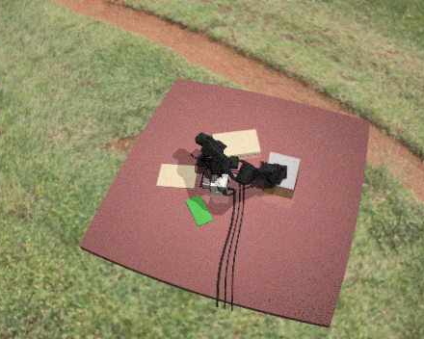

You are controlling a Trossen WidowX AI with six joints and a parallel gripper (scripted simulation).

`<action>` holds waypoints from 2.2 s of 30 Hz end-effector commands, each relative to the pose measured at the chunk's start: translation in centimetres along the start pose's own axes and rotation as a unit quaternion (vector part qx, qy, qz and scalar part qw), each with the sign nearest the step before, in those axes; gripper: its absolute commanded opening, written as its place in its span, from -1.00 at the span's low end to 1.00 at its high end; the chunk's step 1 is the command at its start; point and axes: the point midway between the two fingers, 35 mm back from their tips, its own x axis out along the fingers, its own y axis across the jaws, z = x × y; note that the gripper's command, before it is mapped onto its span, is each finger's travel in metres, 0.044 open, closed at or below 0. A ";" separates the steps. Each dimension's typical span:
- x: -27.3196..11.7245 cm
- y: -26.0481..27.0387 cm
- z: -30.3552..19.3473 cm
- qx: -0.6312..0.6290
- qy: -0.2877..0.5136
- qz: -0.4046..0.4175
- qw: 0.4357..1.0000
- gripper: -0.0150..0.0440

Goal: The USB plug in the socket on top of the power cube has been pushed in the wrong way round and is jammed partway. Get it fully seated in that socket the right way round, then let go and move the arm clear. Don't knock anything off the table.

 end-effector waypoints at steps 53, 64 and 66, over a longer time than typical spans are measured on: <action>-2.0 0.0 0.0 0.000 0.001 0.001 1.000 -0.49; -2.7 0.0 0.0 0.000 0.001 0.001 1.000 -0.49; -2.8 0.0 0.0 0.000 0.001 0.001 1.000 -0.49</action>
